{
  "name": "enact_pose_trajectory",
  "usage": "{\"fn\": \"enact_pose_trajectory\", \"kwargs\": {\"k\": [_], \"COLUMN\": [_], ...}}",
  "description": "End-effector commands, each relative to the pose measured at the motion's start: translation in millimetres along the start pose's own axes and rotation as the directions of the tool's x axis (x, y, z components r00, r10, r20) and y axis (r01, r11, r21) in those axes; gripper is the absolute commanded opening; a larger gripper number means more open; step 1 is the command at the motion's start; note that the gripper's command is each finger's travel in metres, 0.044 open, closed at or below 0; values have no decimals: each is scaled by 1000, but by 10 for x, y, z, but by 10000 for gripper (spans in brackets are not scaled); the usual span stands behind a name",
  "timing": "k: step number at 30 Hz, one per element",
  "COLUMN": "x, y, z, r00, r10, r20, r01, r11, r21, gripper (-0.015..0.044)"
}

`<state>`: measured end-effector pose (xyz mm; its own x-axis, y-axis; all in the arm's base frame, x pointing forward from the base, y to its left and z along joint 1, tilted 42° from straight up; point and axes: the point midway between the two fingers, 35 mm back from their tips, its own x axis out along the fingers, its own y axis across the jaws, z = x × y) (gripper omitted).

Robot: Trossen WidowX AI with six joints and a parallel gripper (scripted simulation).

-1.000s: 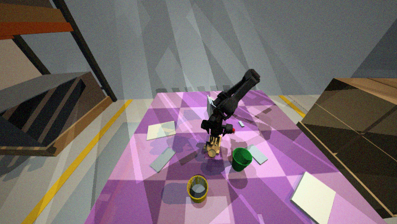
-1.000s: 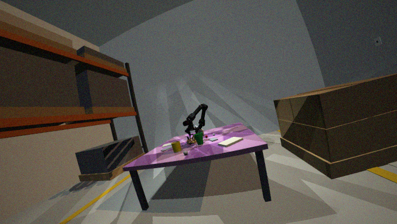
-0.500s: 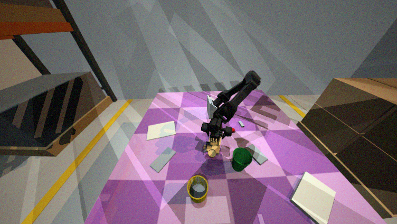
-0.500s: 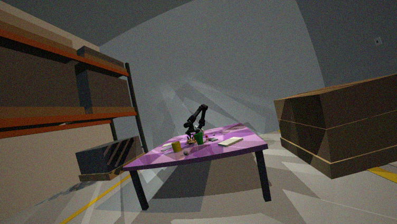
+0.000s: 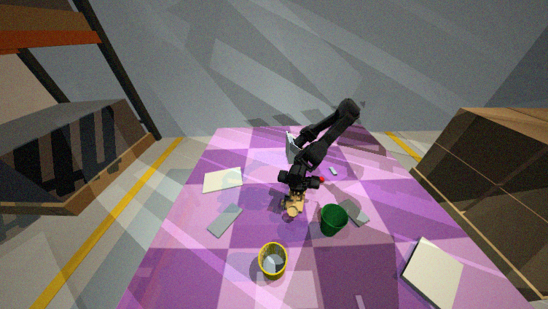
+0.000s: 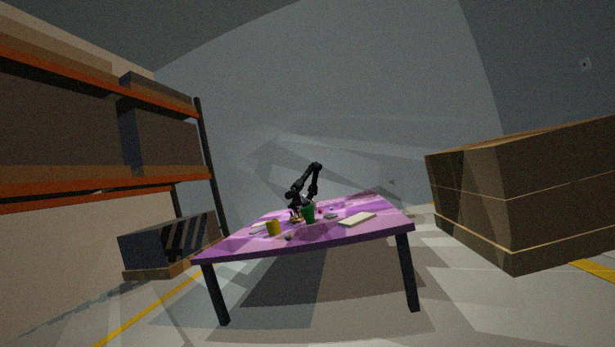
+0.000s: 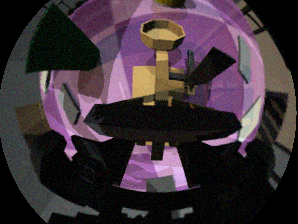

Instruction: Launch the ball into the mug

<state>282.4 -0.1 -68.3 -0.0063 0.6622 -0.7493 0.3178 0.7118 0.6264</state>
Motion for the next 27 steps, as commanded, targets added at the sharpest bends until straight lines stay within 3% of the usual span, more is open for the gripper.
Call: {"fn": "enact_pose_trajectory", "kwargs": {"k": [1,8,12,18,27], "x": [-5,-5,-391,-504,-497], "y": [4,4,-7,-17,-133], "z": [3,3,12,1,-47], "r00": [1000,1000,1000,1000,1000], "r10": [0,0,-4,-4,-3], "r20": [1,1,1,0,0], "r01": [0,0,4,4,3], "r11": [1000,1000,1000,1000,948], "r21": [-2,-2,0,23,319], "gripper": [177,111,6,0,0]}}
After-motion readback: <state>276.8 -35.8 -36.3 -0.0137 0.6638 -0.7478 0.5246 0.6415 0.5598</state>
